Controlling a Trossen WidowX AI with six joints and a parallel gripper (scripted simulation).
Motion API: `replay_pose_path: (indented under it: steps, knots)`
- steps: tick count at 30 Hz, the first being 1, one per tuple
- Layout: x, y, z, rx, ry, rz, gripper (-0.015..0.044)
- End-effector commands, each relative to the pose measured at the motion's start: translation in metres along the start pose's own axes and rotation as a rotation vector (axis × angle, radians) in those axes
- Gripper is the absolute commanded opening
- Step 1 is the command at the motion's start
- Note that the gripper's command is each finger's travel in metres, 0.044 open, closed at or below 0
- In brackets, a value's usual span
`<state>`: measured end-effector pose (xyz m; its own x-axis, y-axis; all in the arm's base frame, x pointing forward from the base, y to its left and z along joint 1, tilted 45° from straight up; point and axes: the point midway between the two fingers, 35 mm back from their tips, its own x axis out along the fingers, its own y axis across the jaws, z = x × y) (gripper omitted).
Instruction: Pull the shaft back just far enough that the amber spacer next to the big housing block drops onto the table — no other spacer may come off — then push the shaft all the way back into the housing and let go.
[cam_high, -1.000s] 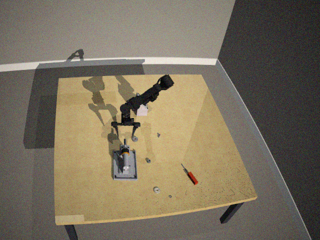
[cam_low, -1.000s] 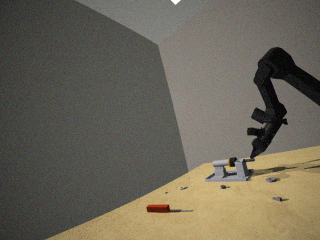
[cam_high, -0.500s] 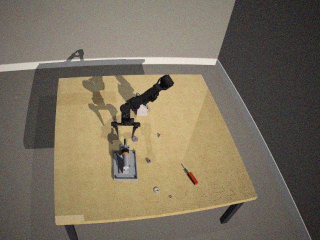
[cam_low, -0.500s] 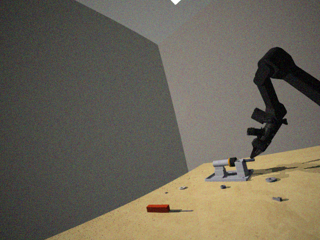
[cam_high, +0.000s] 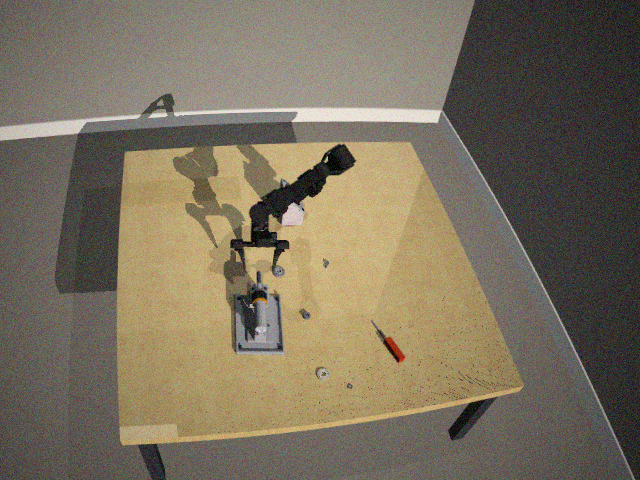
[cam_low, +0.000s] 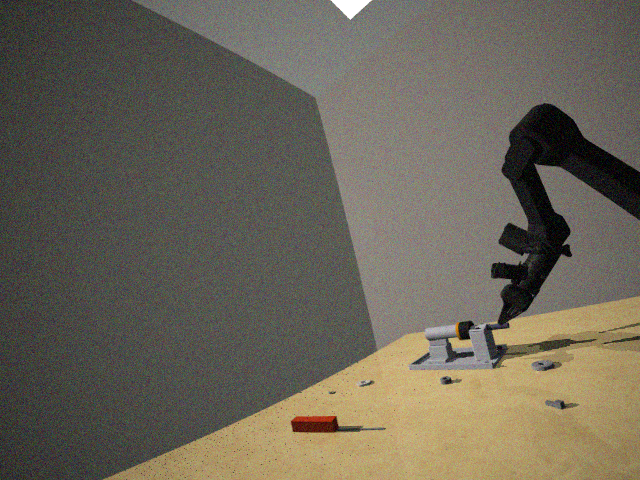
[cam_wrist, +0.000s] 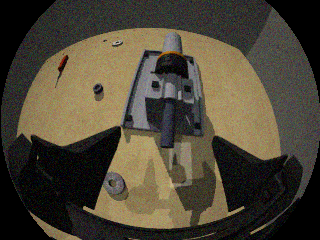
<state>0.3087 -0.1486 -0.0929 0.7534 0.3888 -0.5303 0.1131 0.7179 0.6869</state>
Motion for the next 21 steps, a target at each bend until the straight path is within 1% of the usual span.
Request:
replay_pose_path:
  steps: [1, 21]
  knots:
    - [0.007, -0.001, -0.002, 0.009, 0.006, -0.004, 0.0440]
    - [0.036, -0.001, -0.003, 0.009, 0.003, -0.001, 0.0440]
